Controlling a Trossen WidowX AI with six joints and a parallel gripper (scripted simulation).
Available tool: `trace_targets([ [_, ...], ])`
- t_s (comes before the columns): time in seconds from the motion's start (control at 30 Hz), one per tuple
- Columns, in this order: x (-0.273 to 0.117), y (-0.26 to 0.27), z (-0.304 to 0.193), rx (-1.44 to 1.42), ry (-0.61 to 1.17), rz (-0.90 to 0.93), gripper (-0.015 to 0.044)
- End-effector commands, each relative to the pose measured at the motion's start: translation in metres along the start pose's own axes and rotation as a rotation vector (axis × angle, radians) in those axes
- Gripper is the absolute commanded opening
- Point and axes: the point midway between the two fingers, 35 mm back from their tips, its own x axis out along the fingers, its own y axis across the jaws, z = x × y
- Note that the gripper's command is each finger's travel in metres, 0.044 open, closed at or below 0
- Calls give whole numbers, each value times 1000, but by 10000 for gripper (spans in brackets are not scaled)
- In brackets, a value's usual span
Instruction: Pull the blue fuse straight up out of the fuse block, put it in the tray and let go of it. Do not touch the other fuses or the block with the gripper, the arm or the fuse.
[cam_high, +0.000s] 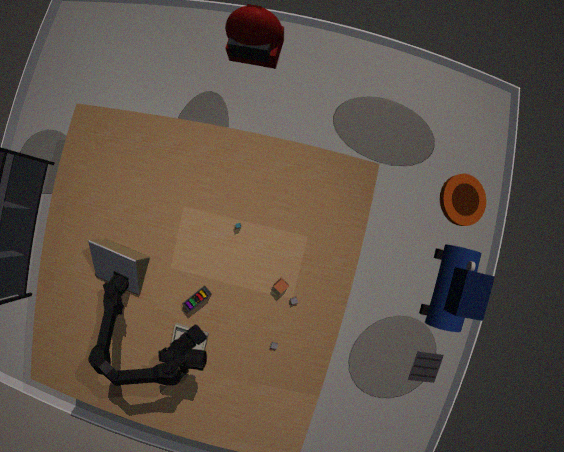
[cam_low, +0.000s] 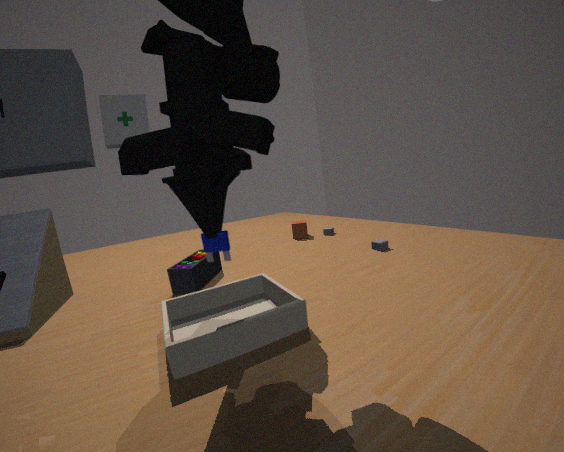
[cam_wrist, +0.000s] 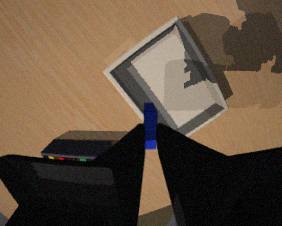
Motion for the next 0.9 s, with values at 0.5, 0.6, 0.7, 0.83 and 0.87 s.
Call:
trace_targets([
  [0.5, 14, -30, 15, 2, -8, -11, 0],
  [0.6, 19, -30, 15, 2, -9, -11, 0],
  [0.7, 24, -30, 15, 2, -9, -11, 0],
  [0.83, 30, -31, 15, 2, -9, -11, 0],
  [0.87, 32, -31, 15, 2, -9, -11, 0],
])
